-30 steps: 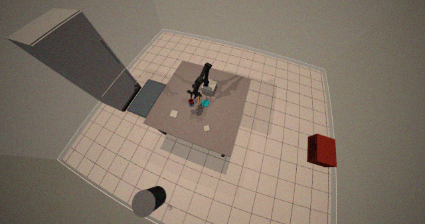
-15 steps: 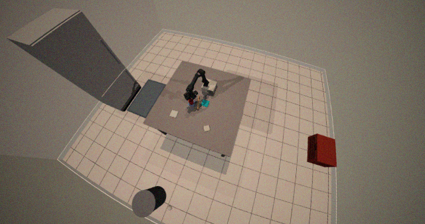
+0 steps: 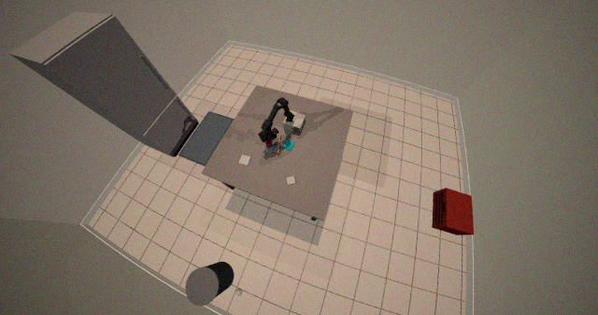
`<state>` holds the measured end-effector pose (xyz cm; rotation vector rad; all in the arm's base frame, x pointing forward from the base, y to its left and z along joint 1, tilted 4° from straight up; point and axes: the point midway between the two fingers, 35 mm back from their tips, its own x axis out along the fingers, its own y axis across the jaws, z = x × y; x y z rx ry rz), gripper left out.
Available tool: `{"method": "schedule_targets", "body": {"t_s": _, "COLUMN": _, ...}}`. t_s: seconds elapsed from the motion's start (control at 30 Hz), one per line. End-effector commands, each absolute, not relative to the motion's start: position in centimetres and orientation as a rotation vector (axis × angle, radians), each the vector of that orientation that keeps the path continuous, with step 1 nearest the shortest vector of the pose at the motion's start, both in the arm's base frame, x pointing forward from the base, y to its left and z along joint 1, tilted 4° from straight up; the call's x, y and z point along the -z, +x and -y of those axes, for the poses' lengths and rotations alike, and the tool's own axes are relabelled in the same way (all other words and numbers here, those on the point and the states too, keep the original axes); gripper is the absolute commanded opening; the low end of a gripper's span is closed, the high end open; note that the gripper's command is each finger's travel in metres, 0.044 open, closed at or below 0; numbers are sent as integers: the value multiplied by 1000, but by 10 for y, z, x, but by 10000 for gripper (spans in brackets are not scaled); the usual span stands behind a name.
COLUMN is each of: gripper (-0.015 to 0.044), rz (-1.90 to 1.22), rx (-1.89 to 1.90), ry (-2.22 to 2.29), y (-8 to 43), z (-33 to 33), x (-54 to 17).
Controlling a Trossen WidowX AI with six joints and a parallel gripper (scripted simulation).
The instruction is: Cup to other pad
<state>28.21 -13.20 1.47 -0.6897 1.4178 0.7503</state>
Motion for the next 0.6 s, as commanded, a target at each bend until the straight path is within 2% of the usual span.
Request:
{"method": "schedule_targets", "body": {"t_s": 0.0, "gripper": 148, "rz": -1421, "rx": -766, "ry": -685, "y": 281, "z": 130, "x": -5}}
{"method": "schedule_targets", "body": {"t_s": 0.57, "gripper": 148, "rz": -1421, "rx": -766, "ry": -685, "y": 281, "z": 128, "x": 23}}
